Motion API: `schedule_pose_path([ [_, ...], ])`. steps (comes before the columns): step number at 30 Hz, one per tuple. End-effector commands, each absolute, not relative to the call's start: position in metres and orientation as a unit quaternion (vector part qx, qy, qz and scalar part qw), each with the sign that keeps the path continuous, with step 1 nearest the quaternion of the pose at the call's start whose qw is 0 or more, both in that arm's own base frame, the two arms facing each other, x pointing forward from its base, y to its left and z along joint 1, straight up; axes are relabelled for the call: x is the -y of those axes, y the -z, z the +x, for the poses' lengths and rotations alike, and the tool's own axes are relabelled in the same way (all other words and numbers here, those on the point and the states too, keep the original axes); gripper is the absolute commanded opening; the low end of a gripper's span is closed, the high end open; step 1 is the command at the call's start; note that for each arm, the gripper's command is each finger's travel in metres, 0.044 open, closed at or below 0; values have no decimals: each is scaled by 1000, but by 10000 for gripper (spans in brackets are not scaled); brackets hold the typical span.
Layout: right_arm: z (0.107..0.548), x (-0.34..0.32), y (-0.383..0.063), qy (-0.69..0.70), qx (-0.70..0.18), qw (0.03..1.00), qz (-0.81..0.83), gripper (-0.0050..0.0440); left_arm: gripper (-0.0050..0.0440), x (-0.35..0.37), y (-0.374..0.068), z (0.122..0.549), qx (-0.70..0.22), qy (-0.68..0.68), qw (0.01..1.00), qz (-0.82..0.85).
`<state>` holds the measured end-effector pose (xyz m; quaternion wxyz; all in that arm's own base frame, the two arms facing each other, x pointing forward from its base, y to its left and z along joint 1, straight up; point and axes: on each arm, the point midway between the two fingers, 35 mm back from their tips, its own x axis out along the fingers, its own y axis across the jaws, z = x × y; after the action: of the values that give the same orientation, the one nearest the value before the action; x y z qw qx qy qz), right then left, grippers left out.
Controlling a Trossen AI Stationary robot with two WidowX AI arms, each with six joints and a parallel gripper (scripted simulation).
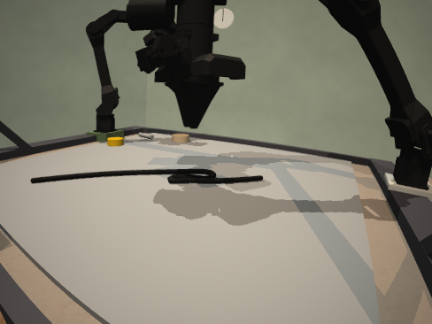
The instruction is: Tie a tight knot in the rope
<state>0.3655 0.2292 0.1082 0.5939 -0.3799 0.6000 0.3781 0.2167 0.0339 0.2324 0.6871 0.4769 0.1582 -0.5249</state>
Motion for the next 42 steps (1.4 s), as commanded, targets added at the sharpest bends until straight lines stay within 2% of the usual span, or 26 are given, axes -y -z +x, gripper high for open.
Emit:
schedule_pose_path([
  [1,364,-226,-122,-375,-588,610,-375,85,85,-33,-236,216,-157,521,688,480],
  [42,335,-183,-93,-342,-609,629,-342,85,85,-33,-236,216,-157,521,688,480],
])
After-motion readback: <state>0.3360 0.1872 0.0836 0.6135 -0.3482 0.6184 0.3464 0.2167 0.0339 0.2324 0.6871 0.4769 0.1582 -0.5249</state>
